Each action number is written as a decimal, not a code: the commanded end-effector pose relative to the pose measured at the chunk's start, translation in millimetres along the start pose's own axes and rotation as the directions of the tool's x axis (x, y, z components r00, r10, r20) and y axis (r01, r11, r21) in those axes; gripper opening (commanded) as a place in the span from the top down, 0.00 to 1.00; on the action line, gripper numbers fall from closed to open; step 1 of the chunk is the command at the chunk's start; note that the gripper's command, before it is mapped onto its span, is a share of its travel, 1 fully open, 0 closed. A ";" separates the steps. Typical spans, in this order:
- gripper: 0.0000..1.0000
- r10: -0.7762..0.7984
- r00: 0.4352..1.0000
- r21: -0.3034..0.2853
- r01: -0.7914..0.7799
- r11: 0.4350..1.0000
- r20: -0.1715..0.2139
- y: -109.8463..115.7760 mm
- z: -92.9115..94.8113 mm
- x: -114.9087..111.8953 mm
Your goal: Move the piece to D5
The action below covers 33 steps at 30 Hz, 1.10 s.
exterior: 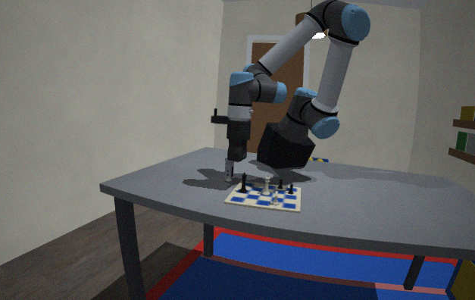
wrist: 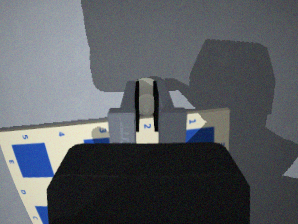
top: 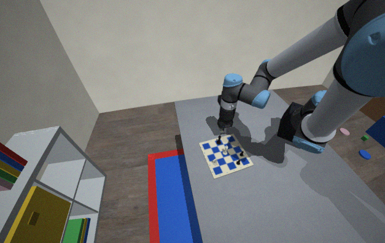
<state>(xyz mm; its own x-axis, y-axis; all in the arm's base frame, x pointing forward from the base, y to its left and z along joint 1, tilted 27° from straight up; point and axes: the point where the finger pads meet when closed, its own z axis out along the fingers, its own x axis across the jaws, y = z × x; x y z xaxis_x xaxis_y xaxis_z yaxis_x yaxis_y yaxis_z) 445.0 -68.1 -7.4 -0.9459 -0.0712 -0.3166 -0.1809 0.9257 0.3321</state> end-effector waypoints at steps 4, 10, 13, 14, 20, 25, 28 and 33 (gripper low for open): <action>1.00 -0.001 1.000 0.006 0.001 1.000 0.004 -2.6 16.6 -2.3; 1.00 -0.001 1.000 0.006 0.001 1.000 0.004 -2.6 18.5 -2.3; 1.00 -0.001 1.000 0.006 0.001 1.000 0.004 -2.6 18.5 -2.3; 1.00 -0.001 1.000 0.006 0.001 1.000 0.004 -2.6 18.5 -2.3; 1.00 -0.001 1.000 0.006 0.001 1.000 0.004 -2.6 18.5 -2.3; 1.00 -0.001 1.000 0.006 0.001 1.000 0.004 -2.6 18.5 -2.3; 1.00 -0.001 1.000 0.006 0.001 1.000 0.004 -2.6 18.5 -2.3; 1.00 -0.001 1.000 0.006 0.001 1.000 0.004 -2.6 18.5 -2.3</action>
